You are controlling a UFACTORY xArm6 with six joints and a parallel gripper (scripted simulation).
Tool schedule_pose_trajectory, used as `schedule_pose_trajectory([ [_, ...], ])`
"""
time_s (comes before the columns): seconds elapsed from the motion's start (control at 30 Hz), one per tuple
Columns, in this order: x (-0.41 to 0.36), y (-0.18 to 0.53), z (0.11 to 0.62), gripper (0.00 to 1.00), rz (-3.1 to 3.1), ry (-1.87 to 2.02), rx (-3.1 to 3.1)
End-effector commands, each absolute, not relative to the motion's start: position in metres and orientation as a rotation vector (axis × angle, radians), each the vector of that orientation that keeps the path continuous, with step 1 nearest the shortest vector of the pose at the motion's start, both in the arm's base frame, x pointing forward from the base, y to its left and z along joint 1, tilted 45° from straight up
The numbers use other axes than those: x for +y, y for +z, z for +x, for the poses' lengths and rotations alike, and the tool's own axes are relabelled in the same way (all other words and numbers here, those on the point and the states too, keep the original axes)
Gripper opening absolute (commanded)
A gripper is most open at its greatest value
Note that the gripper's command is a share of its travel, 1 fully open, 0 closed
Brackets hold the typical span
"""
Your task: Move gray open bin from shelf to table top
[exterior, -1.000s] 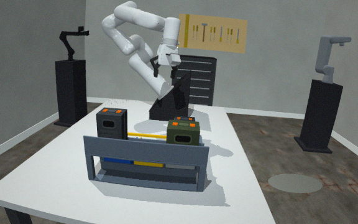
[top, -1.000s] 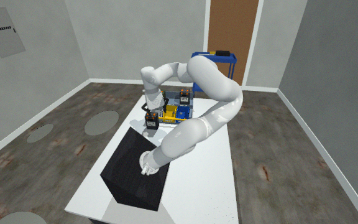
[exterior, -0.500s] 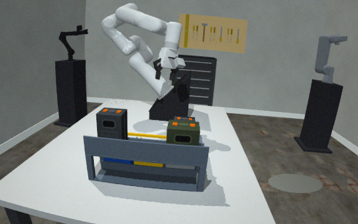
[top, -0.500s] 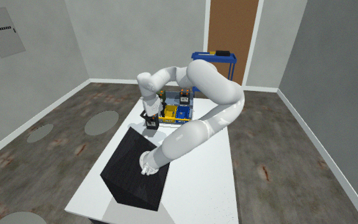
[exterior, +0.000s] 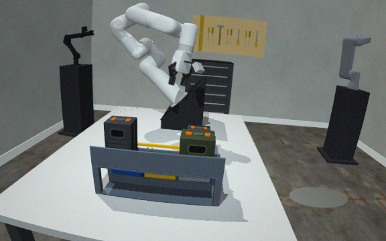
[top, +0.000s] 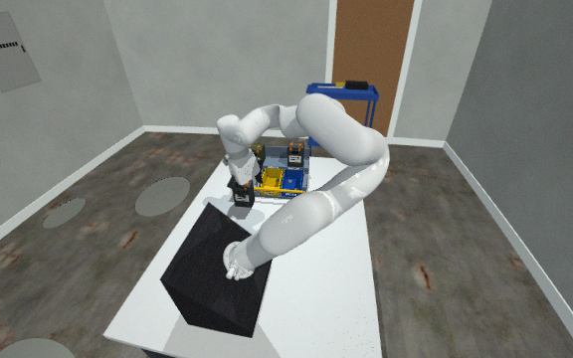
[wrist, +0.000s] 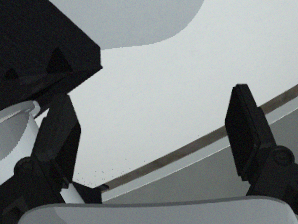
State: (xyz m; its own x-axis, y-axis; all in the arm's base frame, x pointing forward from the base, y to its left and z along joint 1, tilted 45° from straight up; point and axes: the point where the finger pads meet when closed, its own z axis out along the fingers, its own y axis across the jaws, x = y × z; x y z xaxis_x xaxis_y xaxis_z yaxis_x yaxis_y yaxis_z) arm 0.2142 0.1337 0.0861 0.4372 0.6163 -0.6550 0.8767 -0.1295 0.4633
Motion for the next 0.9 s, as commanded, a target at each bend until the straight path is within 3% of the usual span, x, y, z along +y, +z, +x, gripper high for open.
schedule_pose_trajectory([
  [0.0,0.1355,0.0868,0.2156,1.00,1.807,-0.404,1.321],
  [0.87,0.1384,0.0886,0.2214,1.00,1.429,-0.584,1.729],
])
